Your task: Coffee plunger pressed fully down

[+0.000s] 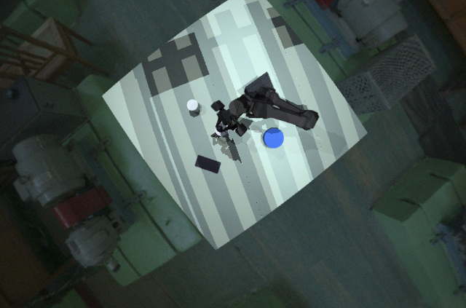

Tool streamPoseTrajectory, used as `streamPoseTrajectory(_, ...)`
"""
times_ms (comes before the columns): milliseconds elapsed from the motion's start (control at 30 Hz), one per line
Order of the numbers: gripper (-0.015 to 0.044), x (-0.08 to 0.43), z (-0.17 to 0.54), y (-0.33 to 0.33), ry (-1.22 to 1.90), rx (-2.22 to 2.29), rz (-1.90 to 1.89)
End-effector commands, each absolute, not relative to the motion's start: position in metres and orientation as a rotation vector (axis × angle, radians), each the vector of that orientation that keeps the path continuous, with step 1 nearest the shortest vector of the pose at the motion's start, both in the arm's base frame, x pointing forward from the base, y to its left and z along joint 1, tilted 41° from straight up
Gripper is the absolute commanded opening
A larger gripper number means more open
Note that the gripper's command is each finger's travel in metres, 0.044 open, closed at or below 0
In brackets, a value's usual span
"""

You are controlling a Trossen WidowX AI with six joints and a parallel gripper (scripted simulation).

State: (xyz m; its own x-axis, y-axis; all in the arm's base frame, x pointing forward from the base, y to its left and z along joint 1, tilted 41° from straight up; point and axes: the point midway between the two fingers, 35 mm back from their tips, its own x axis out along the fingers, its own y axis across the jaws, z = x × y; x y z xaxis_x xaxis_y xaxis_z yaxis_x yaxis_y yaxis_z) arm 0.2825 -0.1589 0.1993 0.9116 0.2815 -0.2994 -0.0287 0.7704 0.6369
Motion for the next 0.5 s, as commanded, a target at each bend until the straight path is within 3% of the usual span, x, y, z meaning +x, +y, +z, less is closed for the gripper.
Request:
streamPoseTrajectory(0, 0.0118, 0.2823, 0.1982, -0.1584, 0.397, 0.678, 0.173)
streamPoseTrajectory(467, 0.0118, 0.2851, 0.1896, -0.1533, 0.4, 0.677, 0.173)
